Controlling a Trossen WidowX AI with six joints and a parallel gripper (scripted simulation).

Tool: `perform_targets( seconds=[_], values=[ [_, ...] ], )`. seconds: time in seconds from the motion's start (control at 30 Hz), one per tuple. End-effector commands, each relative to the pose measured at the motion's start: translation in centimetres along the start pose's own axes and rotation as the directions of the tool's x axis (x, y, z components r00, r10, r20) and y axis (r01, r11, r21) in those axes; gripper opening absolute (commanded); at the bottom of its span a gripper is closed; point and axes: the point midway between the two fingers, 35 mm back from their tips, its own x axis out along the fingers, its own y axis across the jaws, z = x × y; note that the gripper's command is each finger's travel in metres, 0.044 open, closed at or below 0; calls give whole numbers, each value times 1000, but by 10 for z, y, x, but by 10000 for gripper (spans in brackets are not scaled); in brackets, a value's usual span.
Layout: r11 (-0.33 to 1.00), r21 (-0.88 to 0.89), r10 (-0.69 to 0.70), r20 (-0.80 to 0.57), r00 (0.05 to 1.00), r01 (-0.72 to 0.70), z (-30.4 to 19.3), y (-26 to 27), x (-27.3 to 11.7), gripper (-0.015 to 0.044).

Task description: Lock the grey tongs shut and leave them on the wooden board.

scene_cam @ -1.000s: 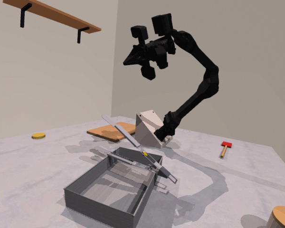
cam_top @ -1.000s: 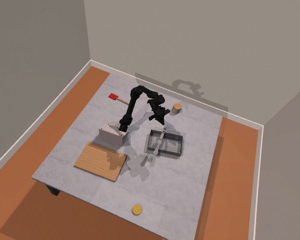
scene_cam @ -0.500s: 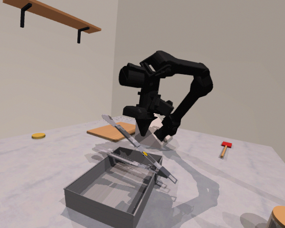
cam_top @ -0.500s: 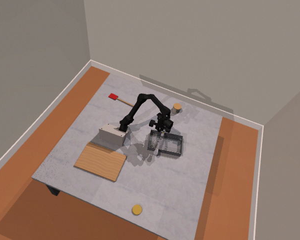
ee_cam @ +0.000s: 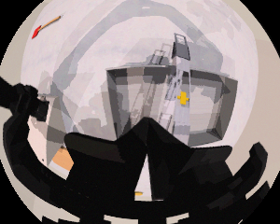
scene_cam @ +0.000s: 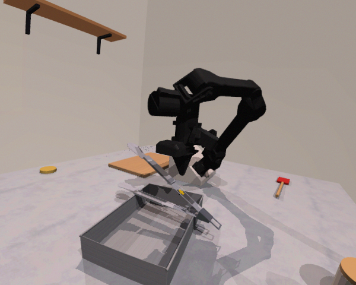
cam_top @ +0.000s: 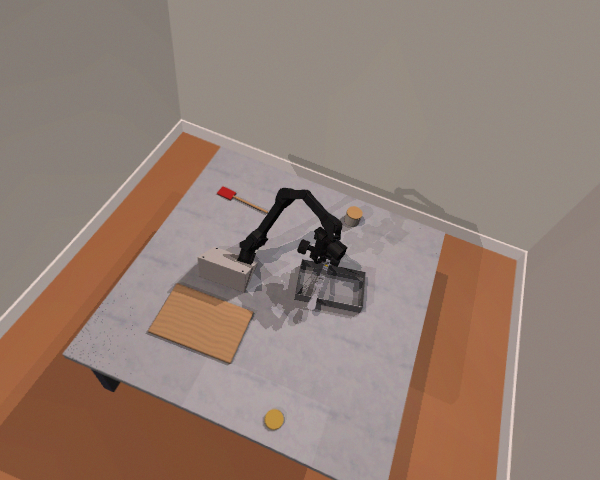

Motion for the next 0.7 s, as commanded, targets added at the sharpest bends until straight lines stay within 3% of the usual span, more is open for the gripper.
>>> perform_targets(
  seconds=[0.0,0.67],
  values=[
    [1000,4,7,5,1000,-7,1,1,8,-150],
    [1000,4,6,6,1000,-6,1,1,40,-150]
  ],
)
